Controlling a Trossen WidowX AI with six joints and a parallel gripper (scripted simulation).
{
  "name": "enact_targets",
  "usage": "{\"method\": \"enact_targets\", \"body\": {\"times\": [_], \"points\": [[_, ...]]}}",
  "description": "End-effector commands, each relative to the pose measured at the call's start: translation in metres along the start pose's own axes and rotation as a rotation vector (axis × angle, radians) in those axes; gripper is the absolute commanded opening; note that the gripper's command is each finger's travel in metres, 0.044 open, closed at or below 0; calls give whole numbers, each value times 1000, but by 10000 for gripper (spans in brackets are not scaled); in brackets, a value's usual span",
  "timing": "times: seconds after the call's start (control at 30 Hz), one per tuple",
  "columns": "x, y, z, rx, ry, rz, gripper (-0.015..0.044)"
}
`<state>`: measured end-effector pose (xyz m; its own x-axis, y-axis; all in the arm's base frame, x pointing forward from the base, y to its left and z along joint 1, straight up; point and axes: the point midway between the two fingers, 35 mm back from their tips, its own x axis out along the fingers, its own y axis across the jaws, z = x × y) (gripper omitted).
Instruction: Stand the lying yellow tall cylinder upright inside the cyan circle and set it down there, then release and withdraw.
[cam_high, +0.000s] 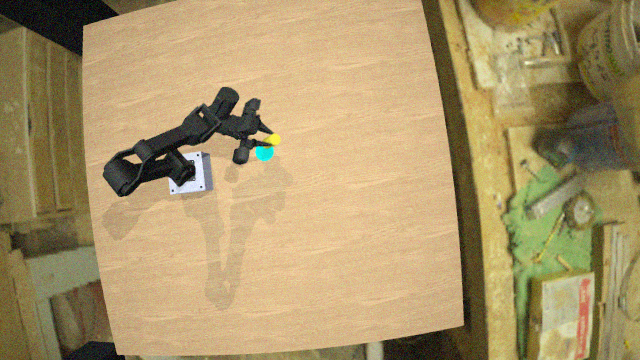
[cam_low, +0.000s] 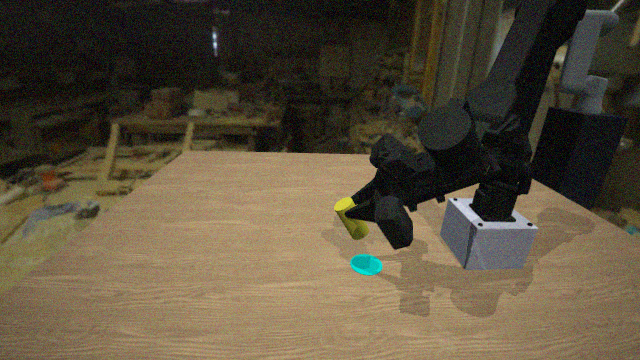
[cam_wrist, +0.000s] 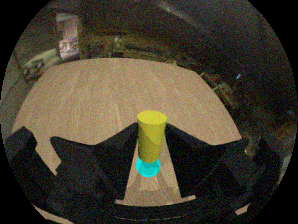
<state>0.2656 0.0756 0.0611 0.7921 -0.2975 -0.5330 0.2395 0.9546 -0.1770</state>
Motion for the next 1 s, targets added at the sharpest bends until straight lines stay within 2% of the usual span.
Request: {"method": "enact_targets", "body": {"times": [0.0, 0.97], "points": [[-2, -2, -1, 9, -27, -7, 105], [-19, -9, -4, 71, -198, -19, 105]]}}
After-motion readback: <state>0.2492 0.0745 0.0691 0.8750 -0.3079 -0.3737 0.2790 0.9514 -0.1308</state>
